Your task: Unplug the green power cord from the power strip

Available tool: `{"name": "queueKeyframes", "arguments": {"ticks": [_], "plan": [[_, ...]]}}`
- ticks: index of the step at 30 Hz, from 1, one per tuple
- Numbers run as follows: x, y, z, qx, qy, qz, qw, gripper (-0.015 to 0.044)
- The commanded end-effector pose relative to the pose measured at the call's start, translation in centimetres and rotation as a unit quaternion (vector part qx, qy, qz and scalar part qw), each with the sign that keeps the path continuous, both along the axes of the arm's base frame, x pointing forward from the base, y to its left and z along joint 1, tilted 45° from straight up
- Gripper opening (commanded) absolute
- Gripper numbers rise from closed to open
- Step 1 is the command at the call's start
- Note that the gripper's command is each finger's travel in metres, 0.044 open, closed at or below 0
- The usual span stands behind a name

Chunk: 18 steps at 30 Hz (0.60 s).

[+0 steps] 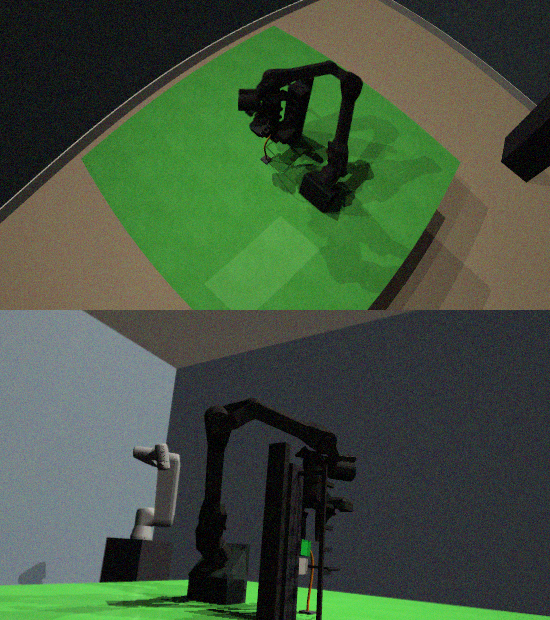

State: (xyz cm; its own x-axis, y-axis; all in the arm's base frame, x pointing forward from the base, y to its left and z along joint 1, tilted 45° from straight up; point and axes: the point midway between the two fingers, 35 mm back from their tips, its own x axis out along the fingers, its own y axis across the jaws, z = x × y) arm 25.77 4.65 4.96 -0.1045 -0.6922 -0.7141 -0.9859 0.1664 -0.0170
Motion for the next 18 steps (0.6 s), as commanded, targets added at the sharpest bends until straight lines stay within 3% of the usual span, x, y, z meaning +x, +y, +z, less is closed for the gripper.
{"name": "queueKeyframes", "arguments": {"ticks": [1, 18], "plan": [[0.2, 0.2, 0.3, 0.0, -0.003, 0.004, 1.0, 0.016], [-0.2, -1.5, 2.0, 0.0, -0.002, 0.004, 1.0, 0.016]]}}
